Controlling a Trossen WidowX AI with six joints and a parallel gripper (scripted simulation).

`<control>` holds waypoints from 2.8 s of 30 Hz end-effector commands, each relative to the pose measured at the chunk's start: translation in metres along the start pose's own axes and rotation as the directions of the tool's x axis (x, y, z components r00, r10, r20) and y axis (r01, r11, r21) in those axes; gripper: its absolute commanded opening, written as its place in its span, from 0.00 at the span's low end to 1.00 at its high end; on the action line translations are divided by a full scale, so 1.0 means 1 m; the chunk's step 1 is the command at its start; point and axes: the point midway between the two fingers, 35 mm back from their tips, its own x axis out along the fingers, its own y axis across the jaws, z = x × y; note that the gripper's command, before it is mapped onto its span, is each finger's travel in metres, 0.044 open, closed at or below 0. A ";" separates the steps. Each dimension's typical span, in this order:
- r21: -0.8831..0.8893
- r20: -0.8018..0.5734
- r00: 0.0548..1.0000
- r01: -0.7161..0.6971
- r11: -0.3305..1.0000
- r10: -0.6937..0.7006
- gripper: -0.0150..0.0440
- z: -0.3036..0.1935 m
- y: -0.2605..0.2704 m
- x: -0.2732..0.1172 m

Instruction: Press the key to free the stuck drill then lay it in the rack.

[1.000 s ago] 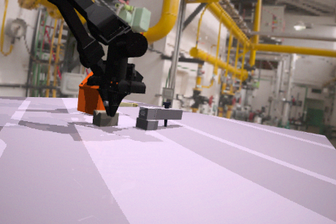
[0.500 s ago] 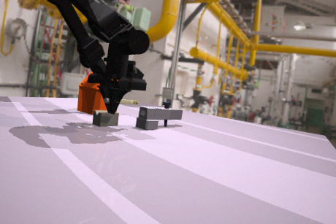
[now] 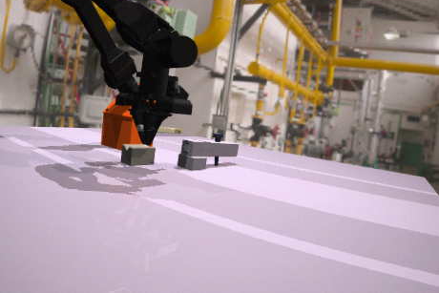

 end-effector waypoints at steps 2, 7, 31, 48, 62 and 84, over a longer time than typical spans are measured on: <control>0.003 -0.004 1.000 0.003 1.000 -0.003 0.25 0.000 -0.001 -0.003; 0.003 -0.004 1.000 0.003 1.000 -0.003 0.25 0.000 -0.001 -0.006; 0.002 -0.005 1.000 0.002 1.000 -0.002 0.25 -0.005 0.032 -0.003; 0.000 -0.005 1.000 0.000 1.000 0.000 0.25 -0.015 0.070 -0.001; 0.000 -0.007 1.000 0.000 1.000 0.000 0.25 -0.015 0.071 0.023; -0.001 -0.008 1.000 0.000 1.000 0.000 0.25 -0.016 0.071 0.049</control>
